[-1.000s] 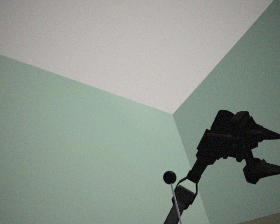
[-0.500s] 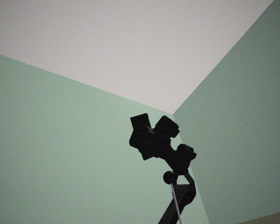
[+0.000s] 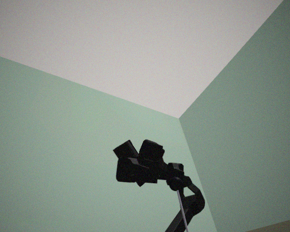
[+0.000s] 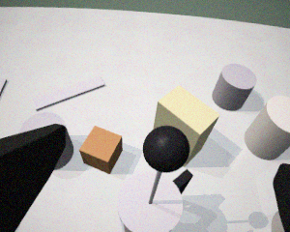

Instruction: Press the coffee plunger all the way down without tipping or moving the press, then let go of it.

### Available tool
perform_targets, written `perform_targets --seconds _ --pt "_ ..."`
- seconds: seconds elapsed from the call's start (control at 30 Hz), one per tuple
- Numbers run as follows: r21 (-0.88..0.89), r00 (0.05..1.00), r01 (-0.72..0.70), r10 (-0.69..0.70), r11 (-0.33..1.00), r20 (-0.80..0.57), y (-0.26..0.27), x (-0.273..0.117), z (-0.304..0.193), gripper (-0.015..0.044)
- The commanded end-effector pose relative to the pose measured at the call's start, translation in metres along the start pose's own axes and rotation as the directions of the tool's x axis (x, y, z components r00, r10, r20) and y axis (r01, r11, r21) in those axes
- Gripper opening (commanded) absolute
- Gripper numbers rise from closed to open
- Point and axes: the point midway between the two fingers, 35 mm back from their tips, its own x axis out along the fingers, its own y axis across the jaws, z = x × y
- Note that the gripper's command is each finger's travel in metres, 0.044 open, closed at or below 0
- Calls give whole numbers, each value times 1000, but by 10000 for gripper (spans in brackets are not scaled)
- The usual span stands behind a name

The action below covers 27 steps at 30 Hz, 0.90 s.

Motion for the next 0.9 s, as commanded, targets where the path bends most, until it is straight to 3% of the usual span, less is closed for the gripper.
perform_targets --seconds 0.0,0.87 --pt "12 1000 4 -4 1000 4 1 9 -19 440" --pt "12 1000 7 -7 1000 2 -1 43 -19 440"
